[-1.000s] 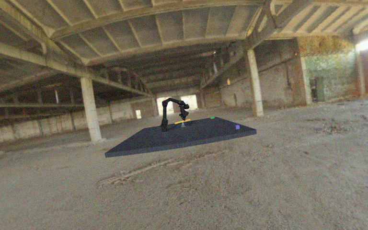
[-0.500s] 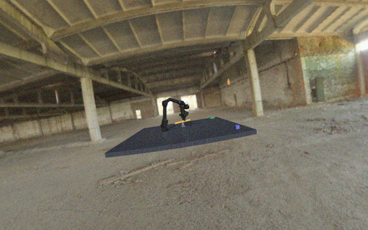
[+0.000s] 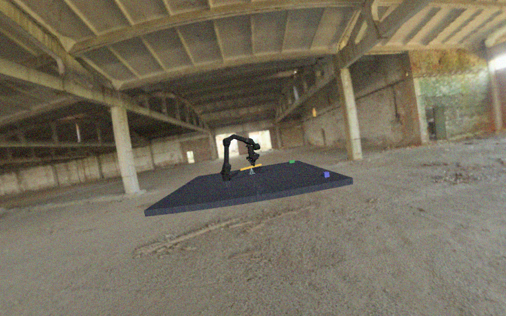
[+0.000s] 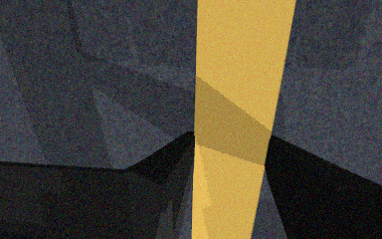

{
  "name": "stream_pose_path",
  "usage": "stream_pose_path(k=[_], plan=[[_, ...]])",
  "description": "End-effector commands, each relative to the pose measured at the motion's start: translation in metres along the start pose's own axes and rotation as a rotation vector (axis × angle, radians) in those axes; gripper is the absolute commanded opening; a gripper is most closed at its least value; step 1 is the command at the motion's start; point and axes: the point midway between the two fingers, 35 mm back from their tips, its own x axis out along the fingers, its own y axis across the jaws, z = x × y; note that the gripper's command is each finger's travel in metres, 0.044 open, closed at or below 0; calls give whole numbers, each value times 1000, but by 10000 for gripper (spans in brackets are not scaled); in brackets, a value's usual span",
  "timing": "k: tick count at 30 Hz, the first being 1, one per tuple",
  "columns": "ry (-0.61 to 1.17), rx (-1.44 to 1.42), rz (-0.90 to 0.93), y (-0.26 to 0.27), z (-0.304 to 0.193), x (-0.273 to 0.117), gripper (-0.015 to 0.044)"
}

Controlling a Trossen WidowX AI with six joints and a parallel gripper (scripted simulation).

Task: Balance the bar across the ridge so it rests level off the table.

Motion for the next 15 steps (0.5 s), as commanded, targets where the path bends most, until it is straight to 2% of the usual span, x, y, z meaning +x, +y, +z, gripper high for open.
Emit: stream_pose_path(k=[1, 15], plan=[[3, 3, -4, -1, 0, 2, 0], [3, 3, -4, -1, 0, 3, 0]])
